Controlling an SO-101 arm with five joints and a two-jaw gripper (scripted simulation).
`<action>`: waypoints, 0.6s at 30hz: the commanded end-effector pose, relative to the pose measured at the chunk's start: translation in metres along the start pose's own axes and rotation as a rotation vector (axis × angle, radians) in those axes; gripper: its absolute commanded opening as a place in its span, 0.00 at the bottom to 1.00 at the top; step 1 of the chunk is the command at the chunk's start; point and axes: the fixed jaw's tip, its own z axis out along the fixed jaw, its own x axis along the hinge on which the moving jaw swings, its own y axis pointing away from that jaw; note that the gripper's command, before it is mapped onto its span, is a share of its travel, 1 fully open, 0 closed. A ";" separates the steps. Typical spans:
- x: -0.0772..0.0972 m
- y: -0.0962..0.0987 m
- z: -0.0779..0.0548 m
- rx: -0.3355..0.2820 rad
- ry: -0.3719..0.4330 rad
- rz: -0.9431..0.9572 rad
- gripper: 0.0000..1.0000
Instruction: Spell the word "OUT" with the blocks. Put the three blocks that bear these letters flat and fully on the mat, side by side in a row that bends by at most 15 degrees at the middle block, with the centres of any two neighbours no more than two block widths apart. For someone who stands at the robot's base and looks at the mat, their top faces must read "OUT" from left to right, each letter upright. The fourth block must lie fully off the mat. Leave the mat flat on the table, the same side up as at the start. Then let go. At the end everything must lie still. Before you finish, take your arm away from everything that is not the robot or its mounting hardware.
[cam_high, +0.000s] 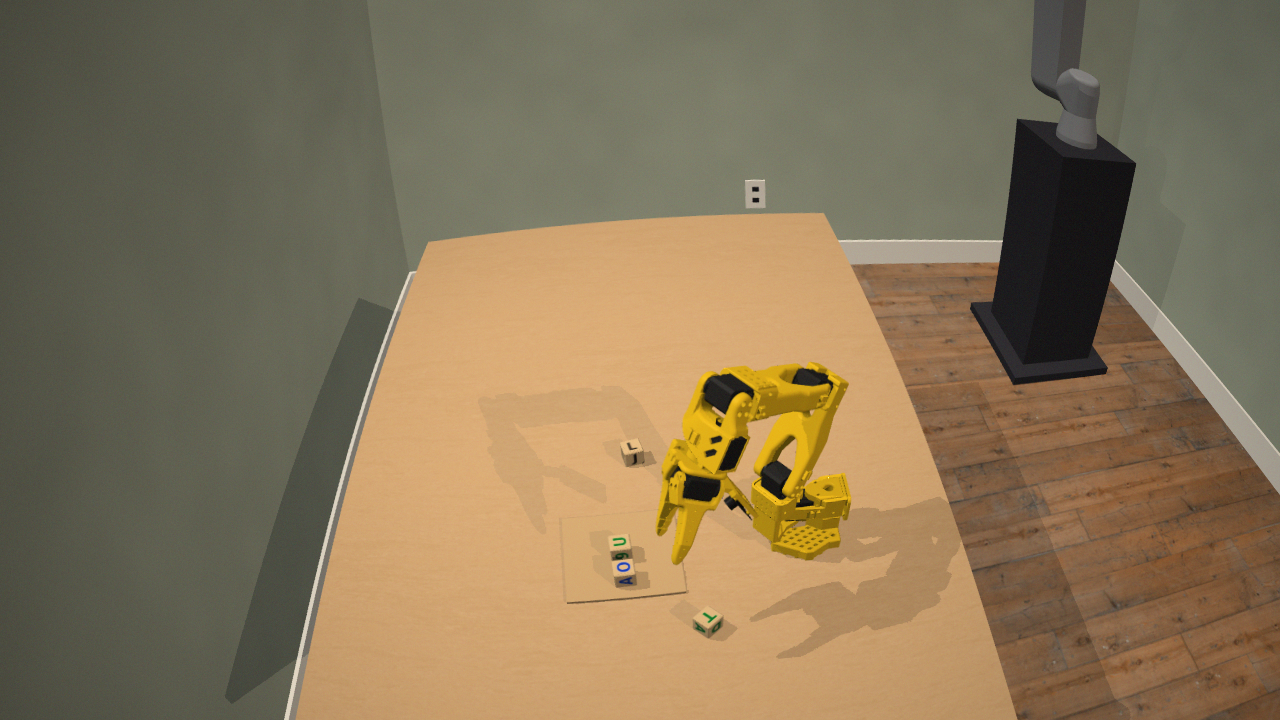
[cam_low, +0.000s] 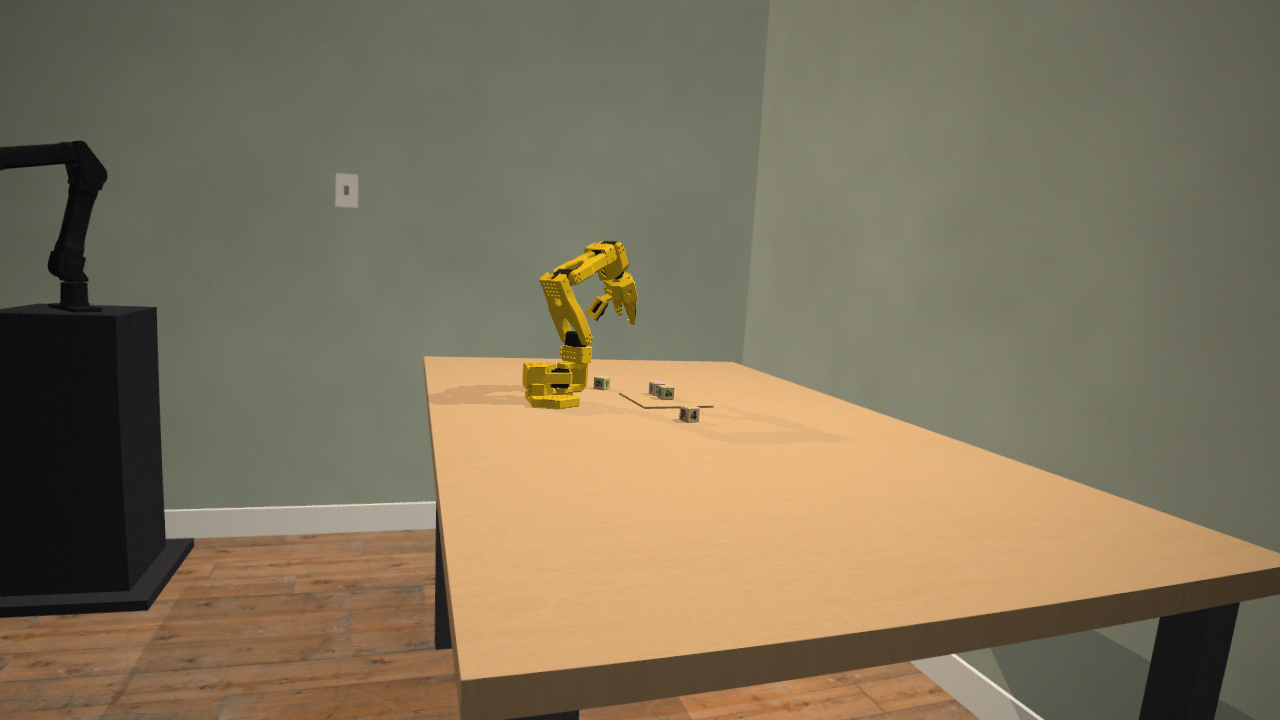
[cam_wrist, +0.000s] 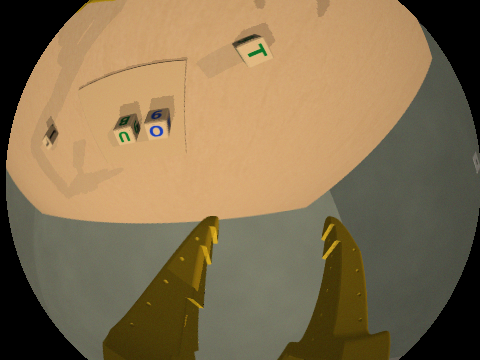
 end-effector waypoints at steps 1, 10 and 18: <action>0.001 -0.013 -0.006 0.053 0.046 -0.171 0.32; -0.008 -0.026 -0.003 0.090 0.038 -0.413 0.32; -0.012 -0.032 -0.003 0.107 0.036 -0.514 0.32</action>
